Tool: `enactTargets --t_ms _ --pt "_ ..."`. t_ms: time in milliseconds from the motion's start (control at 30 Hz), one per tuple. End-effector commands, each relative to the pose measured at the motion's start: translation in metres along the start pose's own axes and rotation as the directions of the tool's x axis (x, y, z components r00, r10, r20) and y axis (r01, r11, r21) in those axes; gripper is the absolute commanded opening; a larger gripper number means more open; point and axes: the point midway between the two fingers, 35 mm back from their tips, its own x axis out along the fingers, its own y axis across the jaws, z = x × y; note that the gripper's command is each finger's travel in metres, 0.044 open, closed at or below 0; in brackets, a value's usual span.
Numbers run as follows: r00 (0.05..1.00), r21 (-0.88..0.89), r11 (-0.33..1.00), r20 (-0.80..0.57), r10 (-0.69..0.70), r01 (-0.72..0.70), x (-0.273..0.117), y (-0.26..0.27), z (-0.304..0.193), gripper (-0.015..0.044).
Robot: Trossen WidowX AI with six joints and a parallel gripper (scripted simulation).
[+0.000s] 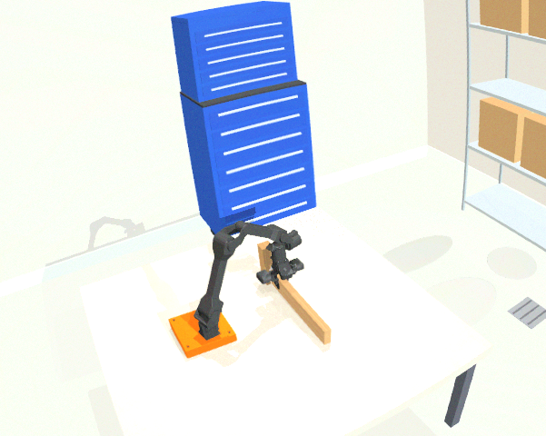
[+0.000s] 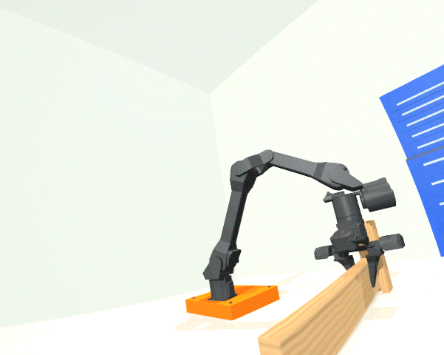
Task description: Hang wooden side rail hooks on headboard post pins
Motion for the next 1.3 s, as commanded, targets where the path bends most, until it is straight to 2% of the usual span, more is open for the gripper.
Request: enactTargets --t_ms 0,1267 --pt "1.0 0.003 1.0 -0.006 0.006 -0.006 -0.0028 0.0012 -0.0015 0.0" --pt "1.0 0.003 1.0 -0.006 0.006 -0.006 -0.0043 0.0021 -0.0051 0.0"
